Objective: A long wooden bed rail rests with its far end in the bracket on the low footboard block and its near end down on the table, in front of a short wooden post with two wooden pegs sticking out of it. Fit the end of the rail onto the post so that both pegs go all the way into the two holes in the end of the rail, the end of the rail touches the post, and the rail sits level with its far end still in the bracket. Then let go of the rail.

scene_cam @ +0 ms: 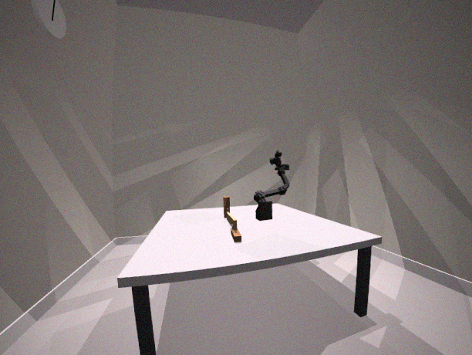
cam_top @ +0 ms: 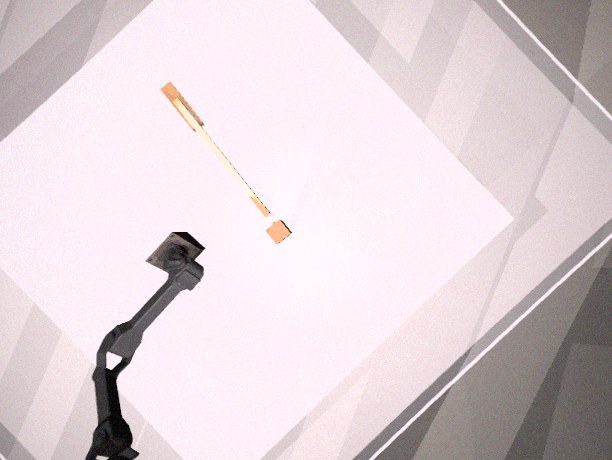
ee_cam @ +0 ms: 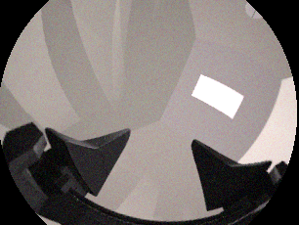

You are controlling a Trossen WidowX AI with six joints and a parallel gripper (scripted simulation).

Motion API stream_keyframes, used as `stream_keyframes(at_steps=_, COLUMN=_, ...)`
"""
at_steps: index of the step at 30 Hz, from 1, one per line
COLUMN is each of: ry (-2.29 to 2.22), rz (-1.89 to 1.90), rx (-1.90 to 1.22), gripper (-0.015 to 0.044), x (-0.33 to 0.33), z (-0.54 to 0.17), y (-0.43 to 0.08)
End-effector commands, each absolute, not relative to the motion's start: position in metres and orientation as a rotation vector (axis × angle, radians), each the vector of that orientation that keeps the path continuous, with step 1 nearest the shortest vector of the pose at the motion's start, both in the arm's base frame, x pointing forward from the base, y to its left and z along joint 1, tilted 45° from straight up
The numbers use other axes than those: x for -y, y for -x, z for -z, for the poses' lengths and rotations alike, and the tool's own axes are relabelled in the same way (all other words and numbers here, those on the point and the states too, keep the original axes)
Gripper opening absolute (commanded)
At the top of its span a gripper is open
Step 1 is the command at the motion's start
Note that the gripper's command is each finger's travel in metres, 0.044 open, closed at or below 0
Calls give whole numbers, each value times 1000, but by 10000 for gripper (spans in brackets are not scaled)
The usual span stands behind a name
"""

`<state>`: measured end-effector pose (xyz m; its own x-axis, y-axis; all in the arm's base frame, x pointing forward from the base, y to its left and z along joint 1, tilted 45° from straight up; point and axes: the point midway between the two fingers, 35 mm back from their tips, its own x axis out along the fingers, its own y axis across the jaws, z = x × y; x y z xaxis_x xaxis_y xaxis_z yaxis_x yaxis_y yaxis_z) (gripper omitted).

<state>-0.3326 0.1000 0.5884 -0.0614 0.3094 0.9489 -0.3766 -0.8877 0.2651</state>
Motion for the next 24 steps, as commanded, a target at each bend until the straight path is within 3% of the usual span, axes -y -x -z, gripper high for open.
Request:
stream_keyframes(at_steps=1, ry=-1762, rz=-1992, rx=78, gripper=426, x=-100, z=-589, y=332)
stream_keyframes(at_steps=5, ry=-1760, rz=-1879, rx=208, gripper=440, x=-90, z=-604, y=300)
stream_keyframes(at_steps=24, ry=-1845, rz=-1006, rx=541, gripper=440, x=-21, z=-648, y=41)
